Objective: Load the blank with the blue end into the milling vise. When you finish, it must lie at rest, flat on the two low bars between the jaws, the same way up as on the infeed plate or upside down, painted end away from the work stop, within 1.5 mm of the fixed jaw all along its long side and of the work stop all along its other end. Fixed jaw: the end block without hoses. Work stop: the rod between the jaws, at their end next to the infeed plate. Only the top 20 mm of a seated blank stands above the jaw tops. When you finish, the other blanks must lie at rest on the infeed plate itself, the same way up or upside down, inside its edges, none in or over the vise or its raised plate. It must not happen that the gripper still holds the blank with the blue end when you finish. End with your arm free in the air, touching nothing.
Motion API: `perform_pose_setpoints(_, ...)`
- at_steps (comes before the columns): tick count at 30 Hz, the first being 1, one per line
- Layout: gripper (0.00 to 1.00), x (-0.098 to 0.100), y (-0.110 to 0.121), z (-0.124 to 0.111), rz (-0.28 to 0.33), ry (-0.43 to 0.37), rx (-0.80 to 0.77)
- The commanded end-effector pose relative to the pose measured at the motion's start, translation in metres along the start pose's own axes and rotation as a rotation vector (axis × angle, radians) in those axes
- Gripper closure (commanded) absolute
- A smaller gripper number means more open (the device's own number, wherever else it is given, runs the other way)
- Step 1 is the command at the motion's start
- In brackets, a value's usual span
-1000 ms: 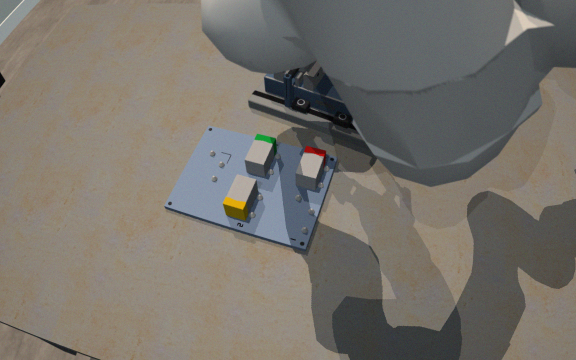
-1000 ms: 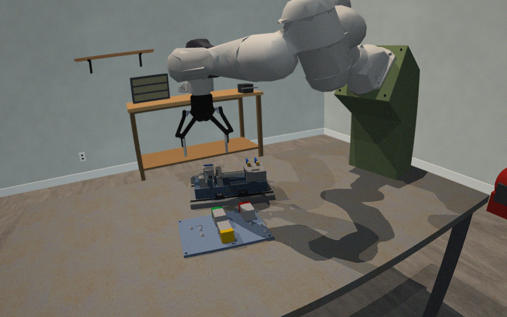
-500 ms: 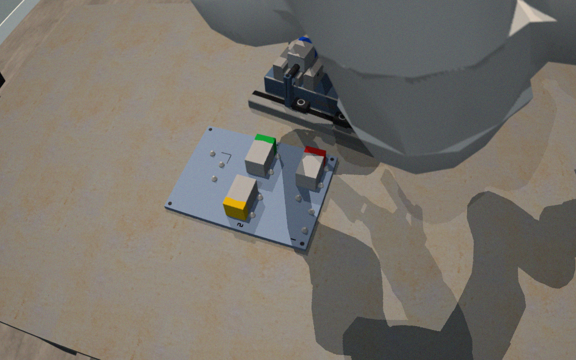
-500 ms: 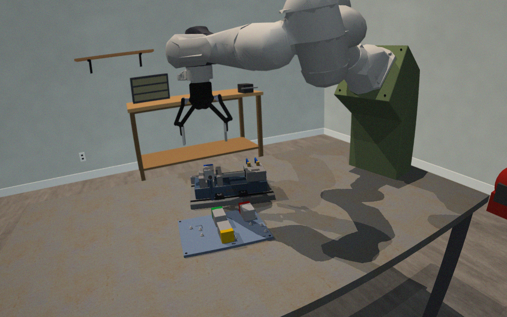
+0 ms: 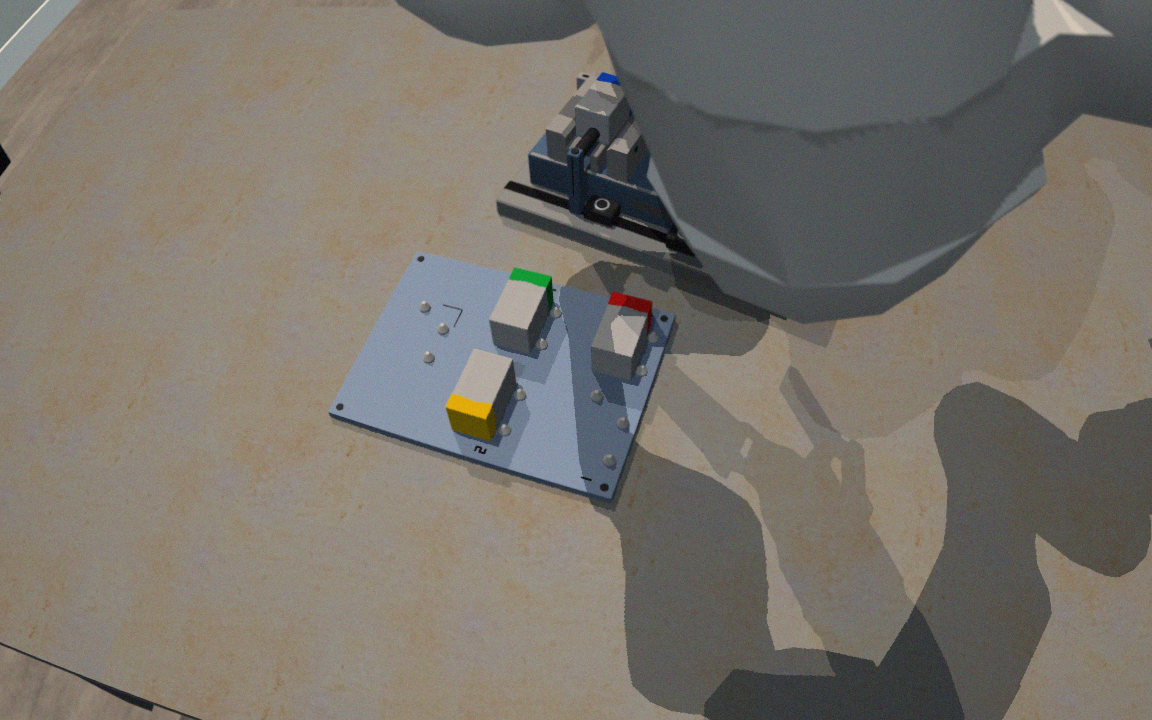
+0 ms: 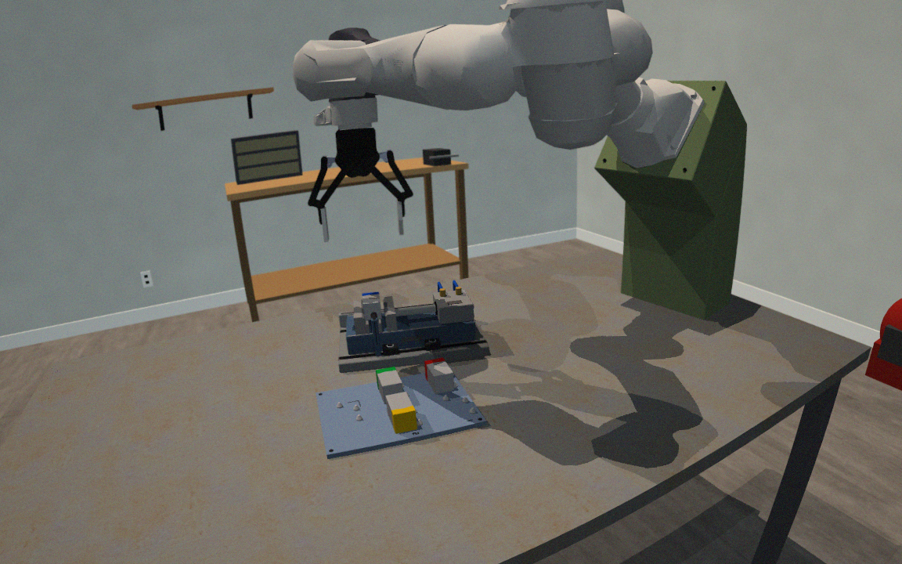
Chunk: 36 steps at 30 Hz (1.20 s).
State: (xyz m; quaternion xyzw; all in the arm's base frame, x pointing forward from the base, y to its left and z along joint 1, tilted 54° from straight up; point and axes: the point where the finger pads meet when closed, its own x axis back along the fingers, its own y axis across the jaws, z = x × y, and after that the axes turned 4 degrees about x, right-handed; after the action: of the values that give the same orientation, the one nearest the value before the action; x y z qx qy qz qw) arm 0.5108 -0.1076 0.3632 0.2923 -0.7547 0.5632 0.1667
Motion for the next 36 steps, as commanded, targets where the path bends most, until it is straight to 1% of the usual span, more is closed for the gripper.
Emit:
perform_pose_setpoints(1,0.0,-0.002,0.0,0.0,-0.001,-0.001,0.002)
perform_pose_setpoints(5,0.0,-0.01,0.003,-0.003,-0.005,-0.006,0.008)
perform_pose_setpoints(17,0.0,-0.01,0.003,-0.003,-0.005,-0.006,0.008)
perform_pose_setpoints(22,0.0,-0.015,0.002,-0.002,-0.005,-0.006,0.008)
perform_pose_setpoints(36,0.0,-0.016,0.002,-0.002,-0.006,-0.007,0.004)
